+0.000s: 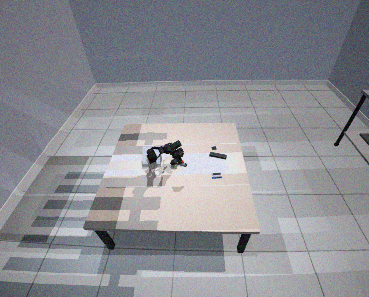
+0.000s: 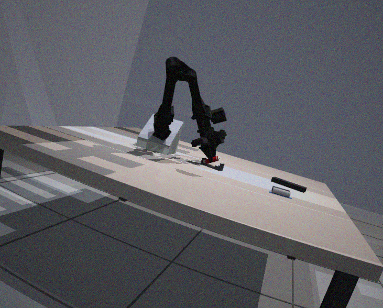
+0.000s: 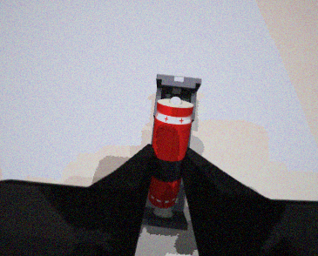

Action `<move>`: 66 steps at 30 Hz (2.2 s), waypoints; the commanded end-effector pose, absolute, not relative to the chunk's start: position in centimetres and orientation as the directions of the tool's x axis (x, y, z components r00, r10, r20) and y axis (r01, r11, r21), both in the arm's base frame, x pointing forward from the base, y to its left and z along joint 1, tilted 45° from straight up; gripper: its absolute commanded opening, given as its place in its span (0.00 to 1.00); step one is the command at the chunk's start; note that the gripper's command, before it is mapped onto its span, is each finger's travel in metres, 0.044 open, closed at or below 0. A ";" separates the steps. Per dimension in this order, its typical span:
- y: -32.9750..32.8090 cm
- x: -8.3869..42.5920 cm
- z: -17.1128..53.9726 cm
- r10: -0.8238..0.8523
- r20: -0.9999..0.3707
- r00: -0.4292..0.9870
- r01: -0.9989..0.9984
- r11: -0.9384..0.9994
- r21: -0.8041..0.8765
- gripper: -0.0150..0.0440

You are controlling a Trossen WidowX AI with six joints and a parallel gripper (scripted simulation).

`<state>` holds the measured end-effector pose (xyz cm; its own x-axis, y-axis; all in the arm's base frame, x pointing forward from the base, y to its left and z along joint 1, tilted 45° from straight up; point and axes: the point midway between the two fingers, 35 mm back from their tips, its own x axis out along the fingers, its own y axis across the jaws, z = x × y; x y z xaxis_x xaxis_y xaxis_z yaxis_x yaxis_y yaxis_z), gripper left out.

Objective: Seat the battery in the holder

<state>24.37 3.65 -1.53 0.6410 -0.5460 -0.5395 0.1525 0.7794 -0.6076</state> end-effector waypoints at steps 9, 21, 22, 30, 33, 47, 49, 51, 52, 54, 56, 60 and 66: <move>3.4 24.3 -2.0 -0.559 -0.576 0.596 0.146 0.781 -0.607 0.36; 3.5 24.8 -2.2 -0.573 -0.618 0.538 0.144 0.785 -0.603 0.36; 3.5 24.9 -2.3 -0.575 -0.621 0.533 0.144 0.785 -0.603 0.36; 3.4 25.2 -2.4 -0.585 -0.646 0.490 0.146 0.786 -0.601 0.36; 3.4 25.3 -2.4 -0.588 -0.655 0.474 0.147 0.786 -0.600 0.36; 3.2 25.6 -2.4 -0.603 -0.696 0.390 0.156 0.788 -0.595 0.36; 3.1 25.6 -2.4 -0.604 -0.702 0.377 0.157 0.789 -0.594 0.36; 3.1 25.7 -2.4 -0.606 -0.707 0.364 0.159 0.789 -0.594 0.36; 3.1 25.7 -2.4 -0.607 -0.710 0.358 0.160 0.789 -0.593 0.36; 3.0 25.7 -2.4 -0.608 -0.715 0.345 0.162 0.789 -0.593 0.36; 3.0 25.7 -2.3 -0.609 -0.720 0.331 0.164 0.789 -0.592 0.36; 2.9 25.8 -2.3 -0.611 -0.731 0.304 0.168 0.790 -0.590 0.36; 2.7 25.8 -2.2 -0.611 -0.747 0.262 0.173 0.791 -0.586 0.36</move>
<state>26.24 3.10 -1.79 0.3075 -0.6049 -0.7345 0.1761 0.7947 -0.5808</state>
